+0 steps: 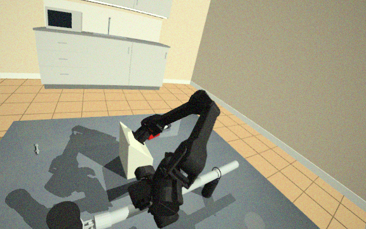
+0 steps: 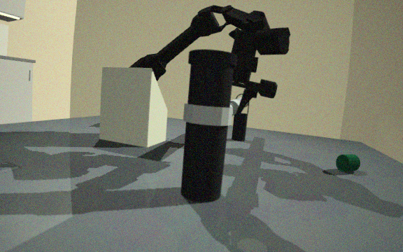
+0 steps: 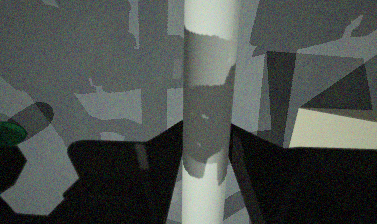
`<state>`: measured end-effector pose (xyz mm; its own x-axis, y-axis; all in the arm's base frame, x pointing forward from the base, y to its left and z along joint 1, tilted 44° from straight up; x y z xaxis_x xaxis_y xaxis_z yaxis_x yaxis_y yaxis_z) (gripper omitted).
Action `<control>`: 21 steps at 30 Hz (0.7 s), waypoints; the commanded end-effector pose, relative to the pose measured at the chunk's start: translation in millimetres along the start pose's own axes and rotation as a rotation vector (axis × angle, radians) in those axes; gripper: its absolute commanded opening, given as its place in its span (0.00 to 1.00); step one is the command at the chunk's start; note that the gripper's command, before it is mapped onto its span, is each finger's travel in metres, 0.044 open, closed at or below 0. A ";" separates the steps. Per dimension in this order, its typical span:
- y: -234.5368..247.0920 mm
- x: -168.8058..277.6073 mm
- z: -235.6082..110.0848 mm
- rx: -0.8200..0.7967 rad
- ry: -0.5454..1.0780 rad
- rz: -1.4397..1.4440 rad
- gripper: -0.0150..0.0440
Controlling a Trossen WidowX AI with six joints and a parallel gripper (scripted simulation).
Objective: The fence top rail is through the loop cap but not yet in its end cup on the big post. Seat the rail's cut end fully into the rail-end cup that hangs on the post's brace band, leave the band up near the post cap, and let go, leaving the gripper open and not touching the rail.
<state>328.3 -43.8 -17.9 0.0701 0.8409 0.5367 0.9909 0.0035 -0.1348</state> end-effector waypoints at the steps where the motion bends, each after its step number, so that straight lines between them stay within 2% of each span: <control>1: 1.9 -8.1 -6.9 -0.013 -0.013 0.003 0.25; 21: 5.5 -20.2 -8.8 -0.014 -0.014 0.003 0.25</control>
<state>329.6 -55.3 -23.6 0.0698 0.8415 0.5358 0.9902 0.0066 -0.1394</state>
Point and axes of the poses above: the point midway between the two fingers, 35 mm back from their tips, its own z axis out along the fingers, its own y axis across the jaws, x = y × z, the point moved 2 cm from there along -z, back along the fingers, and after that the axes turned 11 degrees about z, right-handed, at the moved point
